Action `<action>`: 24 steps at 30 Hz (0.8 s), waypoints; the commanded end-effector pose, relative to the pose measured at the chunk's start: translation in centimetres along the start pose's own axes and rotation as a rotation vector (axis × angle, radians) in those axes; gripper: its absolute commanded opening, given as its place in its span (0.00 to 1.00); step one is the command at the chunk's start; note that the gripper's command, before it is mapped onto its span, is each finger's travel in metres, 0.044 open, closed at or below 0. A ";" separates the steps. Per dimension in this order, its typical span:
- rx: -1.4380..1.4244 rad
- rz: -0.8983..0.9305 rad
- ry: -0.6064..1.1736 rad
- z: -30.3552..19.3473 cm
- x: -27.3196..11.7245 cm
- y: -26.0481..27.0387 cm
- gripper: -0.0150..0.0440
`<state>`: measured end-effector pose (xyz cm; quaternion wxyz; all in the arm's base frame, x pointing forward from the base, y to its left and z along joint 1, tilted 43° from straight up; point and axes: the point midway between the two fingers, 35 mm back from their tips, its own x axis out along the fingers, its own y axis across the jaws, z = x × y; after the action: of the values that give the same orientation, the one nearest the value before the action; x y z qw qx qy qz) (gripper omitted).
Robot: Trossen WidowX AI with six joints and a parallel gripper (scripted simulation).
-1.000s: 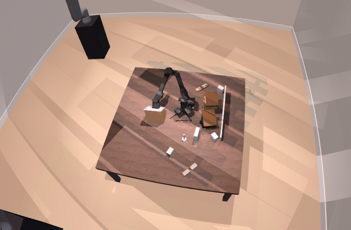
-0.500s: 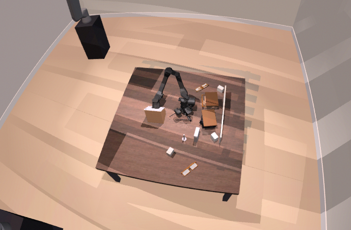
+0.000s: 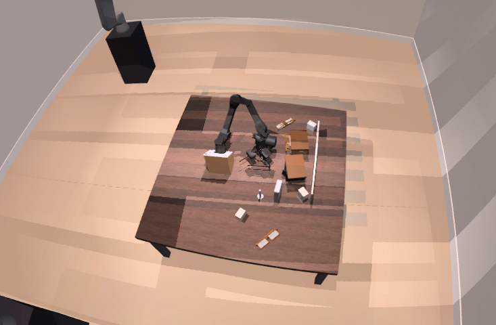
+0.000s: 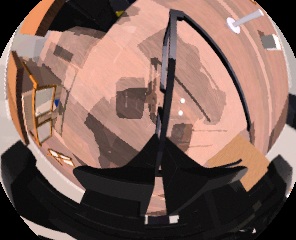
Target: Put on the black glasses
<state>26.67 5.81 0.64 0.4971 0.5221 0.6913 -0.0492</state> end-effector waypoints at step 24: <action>-0.255 -0.012 -0.022 5.1 -6.4 -2.9 0.25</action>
<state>27.27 -1.60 2.39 0.5508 0.4698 0.6897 0.0122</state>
